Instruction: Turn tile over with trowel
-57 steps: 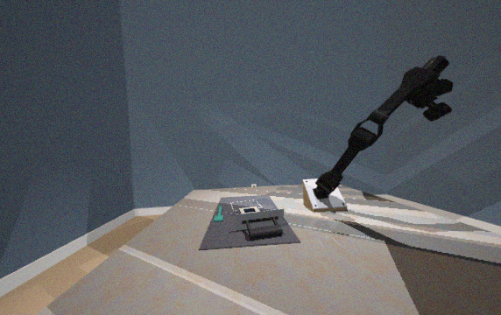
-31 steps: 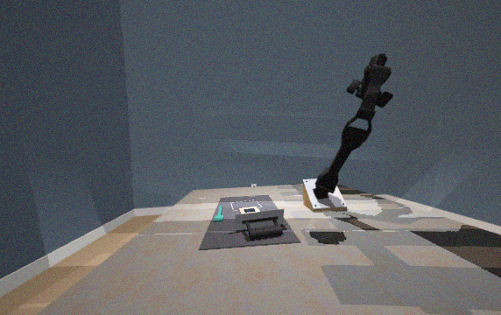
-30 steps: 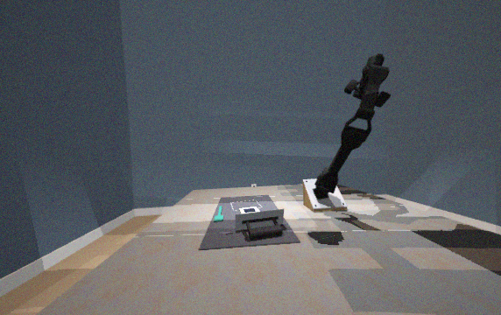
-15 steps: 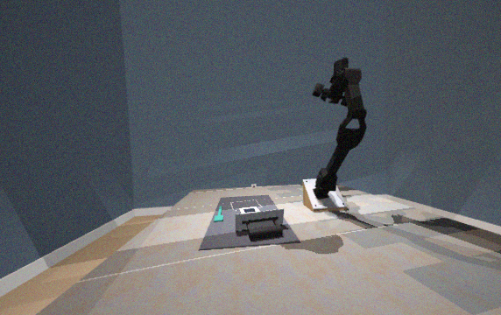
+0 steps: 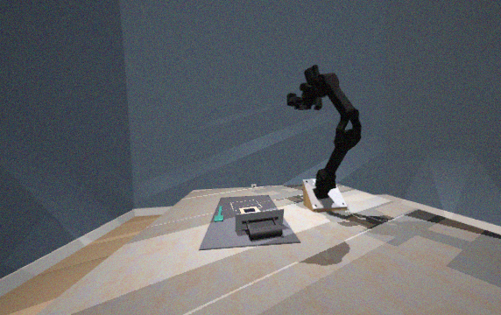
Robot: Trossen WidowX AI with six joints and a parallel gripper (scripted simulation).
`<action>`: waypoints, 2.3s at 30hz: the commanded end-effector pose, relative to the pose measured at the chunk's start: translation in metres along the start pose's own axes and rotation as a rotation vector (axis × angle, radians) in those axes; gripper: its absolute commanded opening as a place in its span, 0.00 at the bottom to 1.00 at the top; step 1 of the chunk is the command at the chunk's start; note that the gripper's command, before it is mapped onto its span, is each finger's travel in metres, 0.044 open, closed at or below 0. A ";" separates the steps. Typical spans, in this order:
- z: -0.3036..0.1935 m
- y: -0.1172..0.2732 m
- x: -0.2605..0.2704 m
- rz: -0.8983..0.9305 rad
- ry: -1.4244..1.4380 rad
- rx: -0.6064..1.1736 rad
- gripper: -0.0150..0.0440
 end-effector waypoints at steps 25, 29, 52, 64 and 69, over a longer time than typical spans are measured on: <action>-0.134 0.022 0.232 0.648 0.656 0.250 0.42; -0.162 0.034 0.250 0.708 0.741 0.286 0.42; -0.335 0.110 0.298 1.104 1.183 0.637 0.42; -0.404 0.146 0.284 1.272 1.366 0.836 0.42; -0.404 0.146 0.284 1.272 1.366 0.836 0.42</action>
Point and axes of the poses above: the point midway between the two fingers, 35 mm back from their tips, its own y axis back along the fingers, its own x axis across the jaws, z = x × y, the point moved 4 cm from there along y, back along the fingers, and after that the axes turned 15 degrees about y, right-handed, at the moved point
